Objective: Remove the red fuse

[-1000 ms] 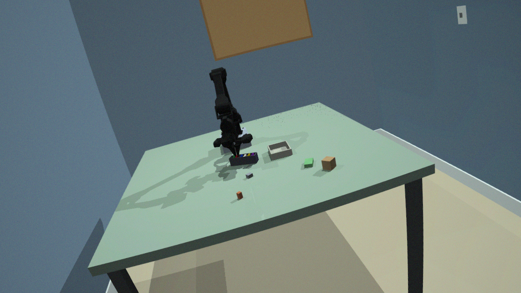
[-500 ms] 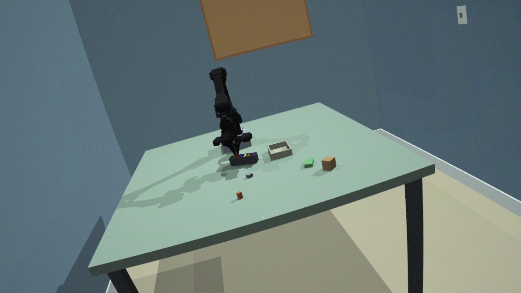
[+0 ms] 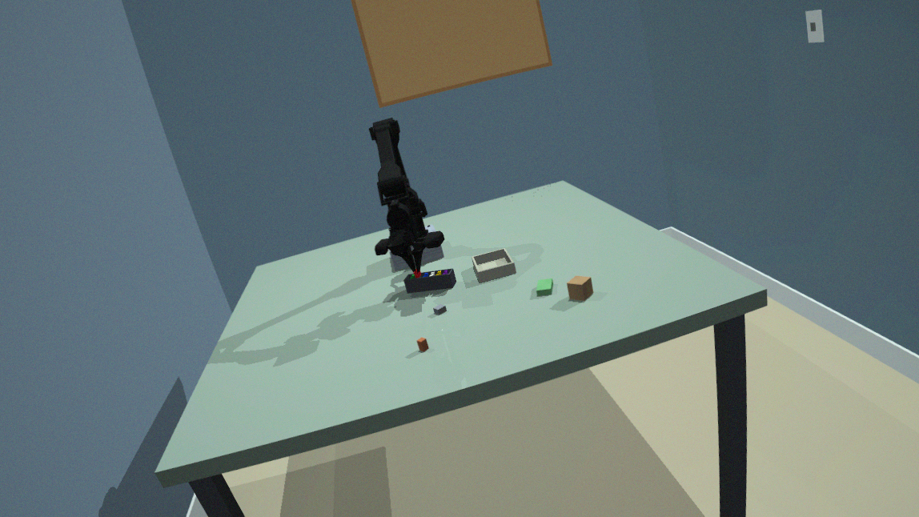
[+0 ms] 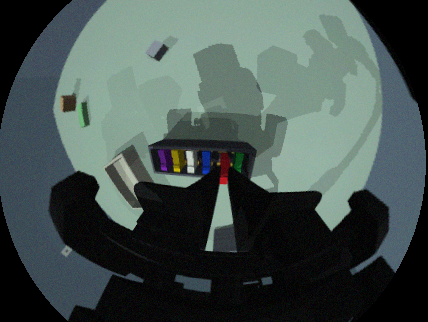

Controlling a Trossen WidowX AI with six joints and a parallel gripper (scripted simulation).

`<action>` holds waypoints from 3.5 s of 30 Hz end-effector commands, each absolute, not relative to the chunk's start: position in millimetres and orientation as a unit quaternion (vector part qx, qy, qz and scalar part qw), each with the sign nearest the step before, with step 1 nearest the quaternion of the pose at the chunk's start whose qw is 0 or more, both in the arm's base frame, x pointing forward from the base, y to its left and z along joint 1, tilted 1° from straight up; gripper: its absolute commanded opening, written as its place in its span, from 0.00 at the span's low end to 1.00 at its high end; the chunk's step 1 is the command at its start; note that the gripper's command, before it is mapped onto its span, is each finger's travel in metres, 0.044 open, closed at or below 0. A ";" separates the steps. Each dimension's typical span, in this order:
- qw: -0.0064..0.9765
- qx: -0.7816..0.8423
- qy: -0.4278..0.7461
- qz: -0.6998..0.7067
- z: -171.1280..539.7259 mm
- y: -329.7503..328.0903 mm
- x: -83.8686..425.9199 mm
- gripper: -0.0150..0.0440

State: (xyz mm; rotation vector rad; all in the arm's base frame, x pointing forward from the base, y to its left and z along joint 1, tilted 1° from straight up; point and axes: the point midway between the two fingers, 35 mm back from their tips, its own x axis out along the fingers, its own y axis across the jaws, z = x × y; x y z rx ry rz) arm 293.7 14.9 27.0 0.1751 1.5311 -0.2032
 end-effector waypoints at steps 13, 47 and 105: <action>0.715 0.080 0.689 -0.089 36.7 15.8 295.0 0.25; 0.715 0.080 0.689 -0.088 61.1 16.3 293.8 0.25; 0.713 0.087 0.691 -0.080 63.8 226.7 267.3 0.25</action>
